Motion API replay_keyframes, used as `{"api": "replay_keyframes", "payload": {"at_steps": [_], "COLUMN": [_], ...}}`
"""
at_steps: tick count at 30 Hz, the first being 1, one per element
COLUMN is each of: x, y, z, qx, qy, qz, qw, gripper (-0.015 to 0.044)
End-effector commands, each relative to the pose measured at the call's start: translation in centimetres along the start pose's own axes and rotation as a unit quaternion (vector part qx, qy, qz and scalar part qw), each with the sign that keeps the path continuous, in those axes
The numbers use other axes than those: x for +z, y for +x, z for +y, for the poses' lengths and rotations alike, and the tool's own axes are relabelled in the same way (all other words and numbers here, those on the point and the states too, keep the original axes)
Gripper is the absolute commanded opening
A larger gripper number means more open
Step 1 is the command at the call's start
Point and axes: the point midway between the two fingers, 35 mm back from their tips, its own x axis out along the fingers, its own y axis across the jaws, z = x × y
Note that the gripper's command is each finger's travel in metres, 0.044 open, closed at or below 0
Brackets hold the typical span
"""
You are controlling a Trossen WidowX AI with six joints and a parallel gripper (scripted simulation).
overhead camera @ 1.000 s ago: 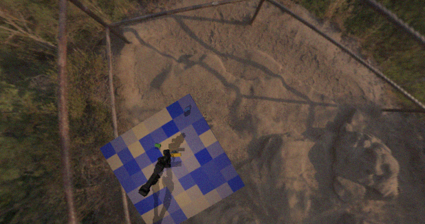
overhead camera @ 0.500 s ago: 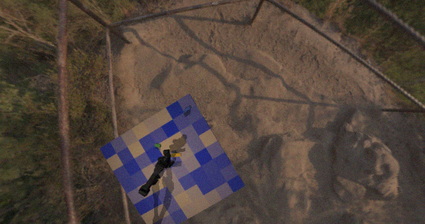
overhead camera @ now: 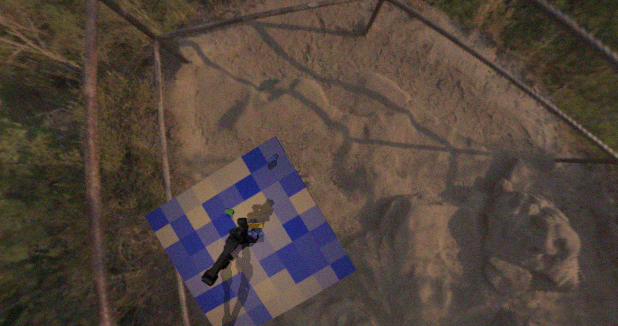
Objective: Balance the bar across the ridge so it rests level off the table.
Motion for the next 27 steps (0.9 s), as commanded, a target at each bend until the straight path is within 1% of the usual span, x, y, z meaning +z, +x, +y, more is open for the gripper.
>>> {"api": "replay_keyframes", "payload": {"at_steps": [1, 6, 12, 13, 27], "x": [0.00, 0.00, 0.00, 0.00, 0.00], "y": [0.00, 0.00, 0.00, 0.00, 0.00], "z": [0.00, 0.00, 0.00, 0.00, 0.00], "qx": [0.000, 0.000, 0.000, 0.000, 0.000], "qy": [0.000, 0.000, 0.000, 0.000, 0.000], "qz": [0.000, 0.000, 0.000, 0.000, 0.000], "qw": [1.000, 1.000, 1.000, 1.000, 1.000], "gripper": [0.0000, 0.0000, 0.0157, 0.0167, 0.0168]}}
